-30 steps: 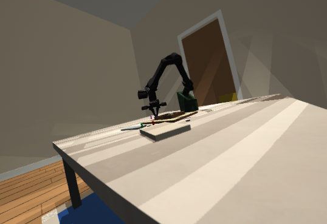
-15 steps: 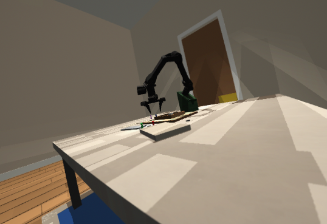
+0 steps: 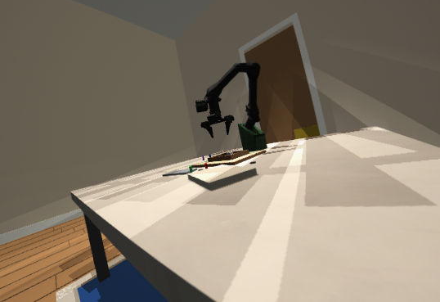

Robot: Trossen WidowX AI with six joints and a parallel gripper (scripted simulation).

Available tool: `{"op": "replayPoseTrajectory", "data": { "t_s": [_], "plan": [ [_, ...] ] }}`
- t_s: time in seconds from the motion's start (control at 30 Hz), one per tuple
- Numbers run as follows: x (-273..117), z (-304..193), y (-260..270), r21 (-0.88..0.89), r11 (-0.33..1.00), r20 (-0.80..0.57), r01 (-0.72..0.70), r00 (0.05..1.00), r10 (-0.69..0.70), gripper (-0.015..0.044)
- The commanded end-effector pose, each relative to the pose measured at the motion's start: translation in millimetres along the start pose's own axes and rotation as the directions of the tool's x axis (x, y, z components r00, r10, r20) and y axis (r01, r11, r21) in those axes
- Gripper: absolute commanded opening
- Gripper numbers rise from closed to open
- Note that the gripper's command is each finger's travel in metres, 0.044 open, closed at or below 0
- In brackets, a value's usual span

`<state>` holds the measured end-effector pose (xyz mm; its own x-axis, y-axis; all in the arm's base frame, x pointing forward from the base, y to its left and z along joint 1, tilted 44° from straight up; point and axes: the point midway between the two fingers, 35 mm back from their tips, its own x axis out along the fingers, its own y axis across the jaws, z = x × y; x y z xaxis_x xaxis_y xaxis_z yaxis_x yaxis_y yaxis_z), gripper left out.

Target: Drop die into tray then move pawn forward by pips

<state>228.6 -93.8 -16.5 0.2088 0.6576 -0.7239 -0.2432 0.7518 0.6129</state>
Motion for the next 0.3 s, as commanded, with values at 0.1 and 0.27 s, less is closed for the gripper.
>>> {"op": "replayPoseTrajectory", "data": {
  "t_s": [0.1,0.27],
  "plan": [
    [-22,-43,73,0.314,0.949,-0.005,-0.002,1.0,0.004,0.044],
    [-16,-23,40,0.173,0.985,-0.002,-0.003,1.0,0.003,0.044]
  ]
}}
